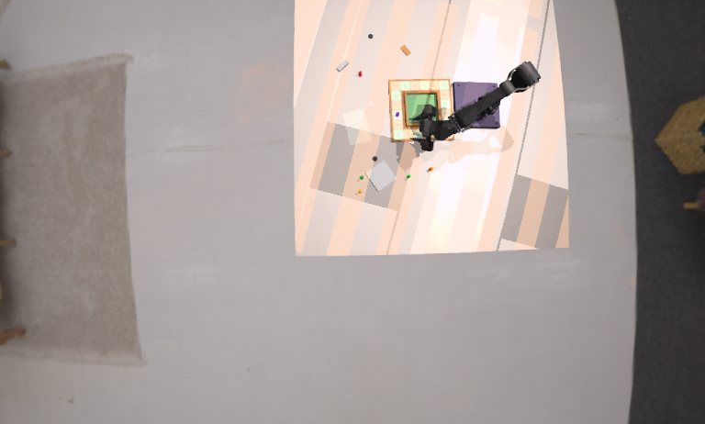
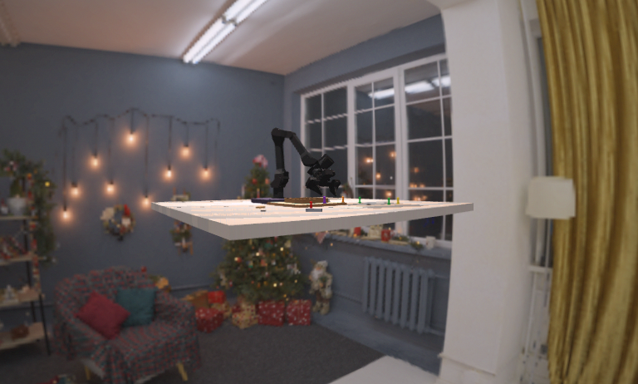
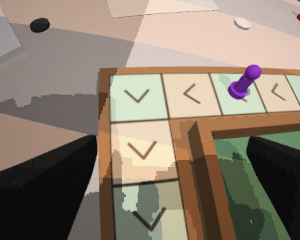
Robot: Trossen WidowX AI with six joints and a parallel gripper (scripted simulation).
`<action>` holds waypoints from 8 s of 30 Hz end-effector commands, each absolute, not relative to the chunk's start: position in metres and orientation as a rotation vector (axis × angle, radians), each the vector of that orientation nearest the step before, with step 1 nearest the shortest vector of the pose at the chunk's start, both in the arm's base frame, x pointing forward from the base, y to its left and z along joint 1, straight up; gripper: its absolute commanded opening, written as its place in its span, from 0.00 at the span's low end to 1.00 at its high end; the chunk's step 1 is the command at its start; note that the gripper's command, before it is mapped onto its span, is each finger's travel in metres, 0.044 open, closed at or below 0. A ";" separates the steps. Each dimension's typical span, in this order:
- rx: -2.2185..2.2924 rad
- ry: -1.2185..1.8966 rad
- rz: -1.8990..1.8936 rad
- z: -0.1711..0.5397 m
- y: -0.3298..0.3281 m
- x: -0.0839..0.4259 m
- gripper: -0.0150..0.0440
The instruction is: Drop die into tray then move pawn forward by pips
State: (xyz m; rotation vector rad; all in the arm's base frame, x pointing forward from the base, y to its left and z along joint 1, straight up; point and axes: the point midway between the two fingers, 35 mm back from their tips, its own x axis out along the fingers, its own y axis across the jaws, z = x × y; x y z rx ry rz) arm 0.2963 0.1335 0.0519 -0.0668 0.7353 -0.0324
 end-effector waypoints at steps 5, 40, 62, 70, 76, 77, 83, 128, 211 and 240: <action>-0.088 0.956 0.039 0.047 0.154 0.286 0.72; -0.081 1.547 0.103 0.051 0.179 0.228 0.72; -0.081 1.547 0.103 0.025 0.179 0.228 0.54; -0.081 1.547 0.103 0.025 0.179 0.228 0.39; -0.084 1.546 0.104 0.028 0.180 0.229 0.25; -0.086 1.545 0.106 0.031 0.180 0.230 0.25; -0.085 1.545 0.105 0.061 0.183 0.232 0.25; -0.072 1.544 0.078 0.116 0.064 0.271 0.25; -0.031 0.699 0.085 0.170 0.022 0.249 0.88; -0.108 1.476 0.107 0.124 0.027 0.285 0.87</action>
